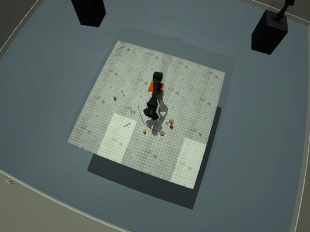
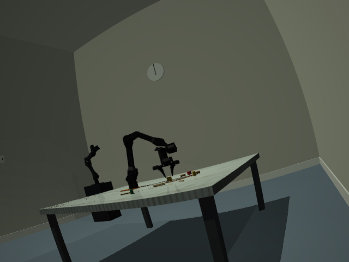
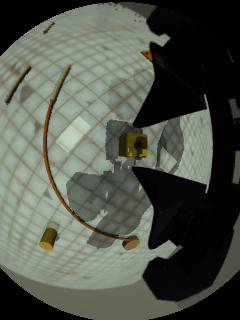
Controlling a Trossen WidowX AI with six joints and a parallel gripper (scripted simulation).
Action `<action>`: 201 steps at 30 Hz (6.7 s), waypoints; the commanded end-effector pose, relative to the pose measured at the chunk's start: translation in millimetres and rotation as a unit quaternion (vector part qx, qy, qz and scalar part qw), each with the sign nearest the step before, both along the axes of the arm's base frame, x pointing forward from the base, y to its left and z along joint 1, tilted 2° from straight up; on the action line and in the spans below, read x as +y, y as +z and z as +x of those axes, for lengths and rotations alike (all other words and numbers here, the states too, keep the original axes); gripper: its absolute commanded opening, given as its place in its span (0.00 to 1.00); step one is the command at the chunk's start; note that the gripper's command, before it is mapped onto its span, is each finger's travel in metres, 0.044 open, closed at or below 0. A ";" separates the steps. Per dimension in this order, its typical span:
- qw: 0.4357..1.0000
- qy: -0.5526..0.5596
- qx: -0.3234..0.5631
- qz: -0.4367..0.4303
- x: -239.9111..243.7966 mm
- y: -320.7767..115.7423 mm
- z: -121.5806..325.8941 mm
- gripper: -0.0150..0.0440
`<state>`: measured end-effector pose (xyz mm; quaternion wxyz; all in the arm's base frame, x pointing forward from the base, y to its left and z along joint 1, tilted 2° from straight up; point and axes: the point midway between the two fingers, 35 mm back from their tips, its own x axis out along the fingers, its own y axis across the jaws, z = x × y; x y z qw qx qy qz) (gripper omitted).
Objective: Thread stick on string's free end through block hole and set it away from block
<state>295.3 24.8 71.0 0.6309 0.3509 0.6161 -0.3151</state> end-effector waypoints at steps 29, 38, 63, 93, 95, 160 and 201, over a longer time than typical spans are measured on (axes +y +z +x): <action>1.000 0.000 0.005 0.000 0.2 -11.7 -2.0 0.25; 1.000 0.000 0.005 0.000 0.1 -7.5 -2.0 0.25; 0.997 -0.004 -0.037 -0.065 7.1 1.2 -7.2 0.25; 0.947 -0.016 -0.173 -0.271 32.0 -13.1 -23.1 0.25; 0.943 -0.017 -0.180 -0.279 33.2 -13.3 -23.8 0.25; 0.915 0.166 -0.091 -0.357 59.4 26.8 -49.0 0.97; 0.389 0.920 0.015 -0.047 30.3 25.3 -28.6 1.00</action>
